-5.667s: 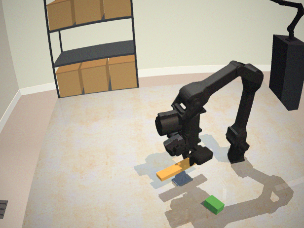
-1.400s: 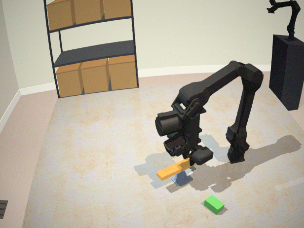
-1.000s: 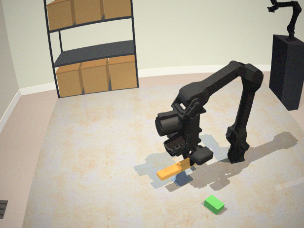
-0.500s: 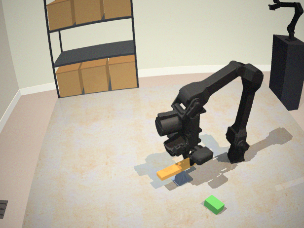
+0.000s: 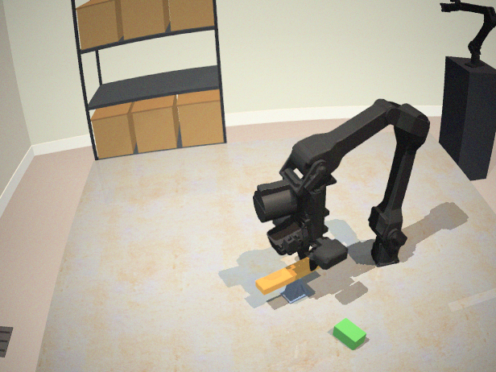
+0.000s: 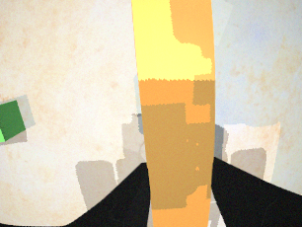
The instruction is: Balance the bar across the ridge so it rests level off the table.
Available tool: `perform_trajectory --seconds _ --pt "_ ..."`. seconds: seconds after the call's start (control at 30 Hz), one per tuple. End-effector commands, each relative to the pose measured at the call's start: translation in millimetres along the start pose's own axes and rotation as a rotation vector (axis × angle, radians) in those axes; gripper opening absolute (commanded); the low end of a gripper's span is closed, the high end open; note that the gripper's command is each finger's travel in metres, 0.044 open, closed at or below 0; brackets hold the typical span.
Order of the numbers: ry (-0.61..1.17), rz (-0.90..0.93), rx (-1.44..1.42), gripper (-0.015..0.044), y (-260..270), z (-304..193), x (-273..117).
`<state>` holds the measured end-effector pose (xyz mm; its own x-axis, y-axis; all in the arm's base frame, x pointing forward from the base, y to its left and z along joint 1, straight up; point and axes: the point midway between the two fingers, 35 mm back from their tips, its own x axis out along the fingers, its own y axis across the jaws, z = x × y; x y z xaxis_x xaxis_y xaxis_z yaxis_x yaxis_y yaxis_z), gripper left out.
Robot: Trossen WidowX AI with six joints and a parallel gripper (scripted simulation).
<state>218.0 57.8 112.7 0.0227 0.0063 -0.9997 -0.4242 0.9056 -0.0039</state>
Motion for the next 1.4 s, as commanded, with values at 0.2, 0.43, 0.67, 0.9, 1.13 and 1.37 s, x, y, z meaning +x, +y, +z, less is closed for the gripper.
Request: perform_trajectory --seconds 0.2,0.43,0.67,0.9,1.13,1.37 --pt "0.000 0.000 0.000 0.0167 0.0 0.0 0.0" --pt "0.000 0.000 0.000 0.0169 0.0 0.0 0.0" --pt "0.000 0.000 0.000 0.0170 0.0 0.0 0.0" --pt "0.000 0.000 0.000 0.0171 0.0 0.0 0.0" --pt "0.000 0.000 0.000 0.0173 0.0 0.0 0.0" --pt "0.000 0.000 0.000 0.0185 0.0 0.0 0.0"
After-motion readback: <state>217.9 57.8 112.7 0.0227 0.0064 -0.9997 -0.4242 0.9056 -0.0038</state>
